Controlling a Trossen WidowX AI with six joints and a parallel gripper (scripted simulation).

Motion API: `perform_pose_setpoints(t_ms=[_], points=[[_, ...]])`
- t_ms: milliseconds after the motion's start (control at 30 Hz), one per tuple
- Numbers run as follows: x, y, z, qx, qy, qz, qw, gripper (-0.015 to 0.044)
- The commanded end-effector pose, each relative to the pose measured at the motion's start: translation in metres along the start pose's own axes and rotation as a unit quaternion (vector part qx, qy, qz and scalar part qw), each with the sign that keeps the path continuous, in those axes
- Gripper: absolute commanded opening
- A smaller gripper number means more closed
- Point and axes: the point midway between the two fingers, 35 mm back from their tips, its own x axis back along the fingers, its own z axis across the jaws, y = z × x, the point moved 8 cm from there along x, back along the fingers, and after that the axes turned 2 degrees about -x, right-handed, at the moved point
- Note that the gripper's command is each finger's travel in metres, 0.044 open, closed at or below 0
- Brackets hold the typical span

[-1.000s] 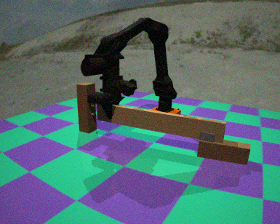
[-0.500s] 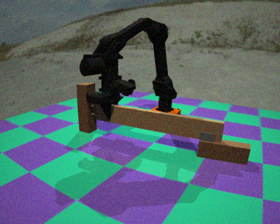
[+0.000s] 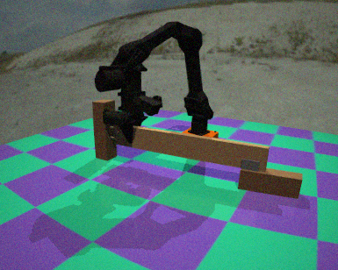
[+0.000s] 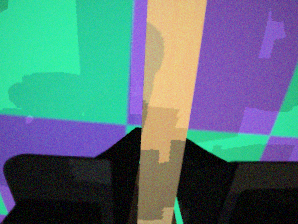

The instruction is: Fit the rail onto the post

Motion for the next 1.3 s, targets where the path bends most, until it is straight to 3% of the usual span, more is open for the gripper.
perform_pose_setpoints(t_ms=[0,1267], points=[[0.002,-0.003,-0.001,0.001,-0.003,0.002,1.0,0.0],[0.002,-0.015,-0.002,0.001,-0.003,0.002,1.0,0.0]])
